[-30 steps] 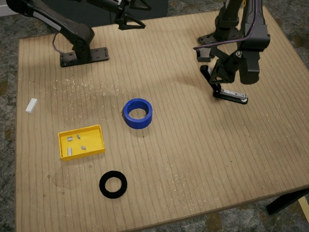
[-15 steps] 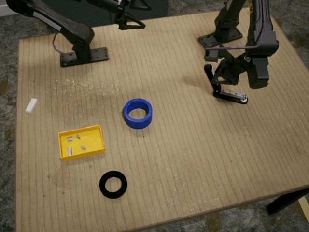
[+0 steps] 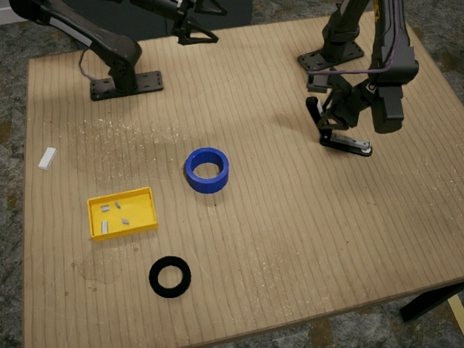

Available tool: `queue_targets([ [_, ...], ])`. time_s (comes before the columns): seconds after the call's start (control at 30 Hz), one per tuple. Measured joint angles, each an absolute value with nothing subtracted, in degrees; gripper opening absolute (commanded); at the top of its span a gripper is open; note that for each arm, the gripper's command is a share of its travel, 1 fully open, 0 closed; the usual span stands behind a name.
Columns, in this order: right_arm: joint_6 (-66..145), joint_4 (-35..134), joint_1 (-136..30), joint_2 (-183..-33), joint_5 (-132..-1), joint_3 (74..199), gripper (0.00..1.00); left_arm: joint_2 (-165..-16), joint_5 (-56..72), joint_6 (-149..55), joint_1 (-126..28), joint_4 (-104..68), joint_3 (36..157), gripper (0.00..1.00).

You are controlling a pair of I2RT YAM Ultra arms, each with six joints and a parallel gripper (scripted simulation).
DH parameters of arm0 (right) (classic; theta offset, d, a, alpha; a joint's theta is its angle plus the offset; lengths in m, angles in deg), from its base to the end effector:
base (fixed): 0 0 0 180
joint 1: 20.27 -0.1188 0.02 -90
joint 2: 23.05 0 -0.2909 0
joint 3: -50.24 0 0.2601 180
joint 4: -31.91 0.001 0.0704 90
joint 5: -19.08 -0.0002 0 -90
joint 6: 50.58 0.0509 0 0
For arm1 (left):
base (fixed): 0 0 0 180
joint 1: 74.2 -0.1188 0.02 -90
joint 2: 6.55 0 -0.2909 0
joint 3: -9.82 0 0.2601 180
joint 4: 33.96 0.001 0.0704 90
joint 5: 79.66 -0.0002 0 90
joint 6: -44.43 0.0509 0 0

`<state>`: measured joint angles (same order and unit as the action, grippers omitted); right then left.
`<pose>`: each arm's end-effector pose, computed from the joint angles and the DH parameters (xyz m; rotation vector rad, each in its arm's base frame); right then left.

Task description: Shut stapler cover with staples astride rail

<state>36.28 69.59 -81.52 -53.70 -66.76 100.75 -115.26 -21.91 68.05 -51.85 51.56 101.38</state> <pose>0.0583 0.1159 0.3182 -1.0842 1.6249 0.7533 0.3015 -0.1523 0.2070 2.5483 1.1268 -0.7840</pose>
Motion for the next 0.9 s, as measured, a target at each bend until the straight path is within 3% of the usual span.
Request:
queue_targets([
  [0.17,36.3,69.6,-81.5,-53.7,-66.8,100.7,1.0,-115.7,-21.7,68.7,-52.5,53.4,102.4,0.5],
  [0.2,36.3,69.6,-81.5,-53.7,-66.8,100.7,1.0,-115.7,-21.6,68.9,-52.8,53.7,102.9,0.62],
  [0.23,36.3,69.6,-81.5,-53.7,-66.8,100.7,1.0,-115.8,-21.6,69.0,-53.0,54.1,103.3,0.64],
  [0.47,36.3,69.6,-81.5,-53.7,-66.8,100.7,1.0,-116.2,-21.1,71.2,-55.4,59.3,109.1,0.64],
  [0.5,36.3,69.6,-81.5,-53.7,-66.8,100.7,1.0,-116.2,-21.1,71.4,-55.9,60.0,109.9,0.53],
  [0.53,36.3,69.6,-81.5,-53.7,-66.8,100.7,1.0,-116.2,-21.0,71.6,-56.2,60.5,110.5,0.5],
  [0.9,36.3,69.6,-81.5,-53.7,-66.8,100.7,1.0,-115.6,-15.3,54.7,-55.3,56.2,110.7,0.5],
])
